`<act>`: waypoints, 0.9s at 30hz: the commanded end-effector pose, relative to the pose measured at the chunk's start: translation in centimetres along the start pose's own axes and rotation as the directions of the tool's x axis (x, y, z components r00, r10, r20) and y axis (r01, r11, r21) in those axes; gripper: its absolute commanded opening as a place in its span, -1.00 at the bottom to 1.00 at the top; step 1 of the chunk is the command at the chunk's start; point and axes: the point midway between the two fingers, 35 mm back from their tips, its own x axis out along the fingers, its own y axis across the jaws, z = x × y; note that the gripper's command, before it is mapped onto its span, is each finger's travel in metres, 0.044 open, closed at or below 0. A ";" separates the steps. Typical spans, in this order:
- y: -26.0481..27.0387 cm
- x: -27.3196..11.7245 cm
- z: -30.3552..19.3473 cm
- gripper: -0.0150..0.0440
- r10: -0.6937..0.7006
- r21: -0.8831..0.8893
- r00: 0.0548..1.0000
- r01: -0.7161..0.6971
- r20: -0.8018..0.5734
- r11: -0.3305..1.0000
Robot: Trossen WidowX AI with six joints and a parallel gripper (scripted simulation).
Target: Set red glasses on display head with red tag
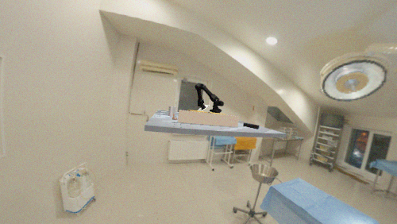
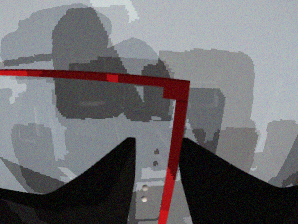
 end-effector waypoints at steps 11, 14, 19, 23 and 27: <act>-0.7 -5.0 0.0 -0.13 0.004 -0.003 1.000 -0.004 0.000 1.000; -0.6 -4.2 0.1 -0.04 -0.001 -0.009 1.000 0.001 -0.005 1.000; -0.6 -4.2 0.1 0.19 -0.001 -0.009 1.000 0.001 -0.005 1.000; -0.6 -4.2 0.1 0.19 -0.001 -0.009 1.000 0.001 -0.005 1.000; 0.2 -4.8 0.0 0.19 0.005 0.014 1.000 -0.005 0.000 1.000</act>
